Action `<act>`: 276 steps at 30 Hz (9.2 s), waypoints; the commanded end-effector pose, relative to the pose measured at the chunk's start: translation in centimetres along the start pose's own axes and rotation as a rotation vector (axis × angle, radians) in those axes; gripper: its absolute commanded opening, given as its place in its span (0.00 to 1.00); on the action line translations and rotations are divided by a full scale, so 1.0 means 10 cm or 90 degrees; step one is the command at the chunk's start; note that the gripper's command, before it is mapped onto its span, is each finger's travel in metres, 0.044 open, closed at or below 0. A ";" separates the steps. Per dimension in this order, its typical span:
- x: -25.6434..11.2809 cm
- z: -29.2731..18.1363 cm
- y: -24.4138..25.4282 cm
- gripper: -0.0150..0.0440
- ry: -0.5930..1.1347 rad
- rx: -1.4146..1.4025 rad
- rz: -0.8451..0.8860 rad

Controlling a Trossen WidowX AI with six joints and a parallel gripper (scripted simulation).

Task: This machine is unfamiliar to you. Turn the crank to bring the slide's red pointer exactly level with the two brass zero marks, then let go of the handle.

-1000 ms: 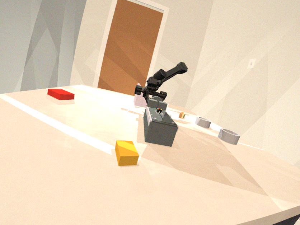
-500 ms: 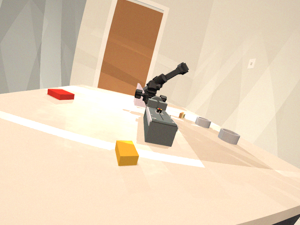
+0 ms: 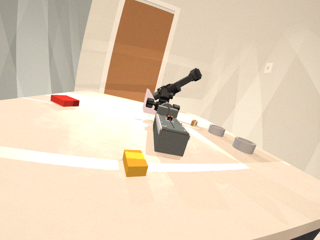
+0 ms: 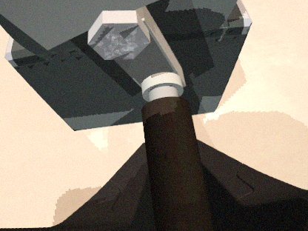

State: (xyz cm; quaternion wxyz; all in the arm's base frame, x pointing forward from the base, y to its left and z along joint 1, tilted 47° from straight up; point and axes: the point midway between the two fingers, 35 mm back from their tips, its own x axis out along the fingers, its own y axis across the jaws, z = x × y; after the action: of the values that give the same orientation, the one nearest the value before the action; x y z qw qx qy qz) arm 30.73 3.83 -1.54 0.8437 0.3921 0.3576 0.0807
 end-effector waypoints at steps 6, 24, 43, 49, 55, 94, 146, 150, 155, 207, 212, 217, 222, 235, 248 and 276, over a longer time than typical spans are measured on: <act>0.02 -0.02 0.12 0.25 0.006 -0.005 0.009; 0.01 -0.02 0.18 0.25 0.006 -0.005 0.009; -0.01 0.00 0.25 0.25 0.006 -0.004 0.009; -0.03 0.01 0.28 0.25 0.006 -0.004 0.009; -0.05 0.03 0.32 0.25 0.006 -0.005 0.009; -0.40 0.38 0.27 0.25 0.006 -0.006 0.008; -0.37 0.37 -0.11 0.25 0.005 -0.006 0.007; -0.35 0.35 -0.14 0.25 0.005 -0.006 0.007; -0.32 0.32 -0.17 0.25 0.005 -0.006 0.007; 0.03 -0.03 0.12 0.25 0.006 -0.005 0.009; 0.02 -0.03 0.14 0.25 0.006 -0.005 0.009; 0.02 -0.03 0.16 0.25 0.006 -0.005 0.009; 0.02 -0.03 0.17 0.25 0.006 -0.005 0.009; 0.01 -0.02 0.21 0.25 0.006 -0.004 0.009; -0.02 -0.01 0.27 0.25 0.006 -0.004 0.009; -0.09 0.06 0.35 0.25 0.006 -0.005 0.009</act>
State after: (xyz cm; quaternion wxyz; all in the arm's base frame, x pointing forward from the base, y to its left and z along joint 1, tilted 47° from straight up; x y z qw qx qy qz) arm 30.98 5.55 1.47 0.8417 0.3915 0.3615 0.0867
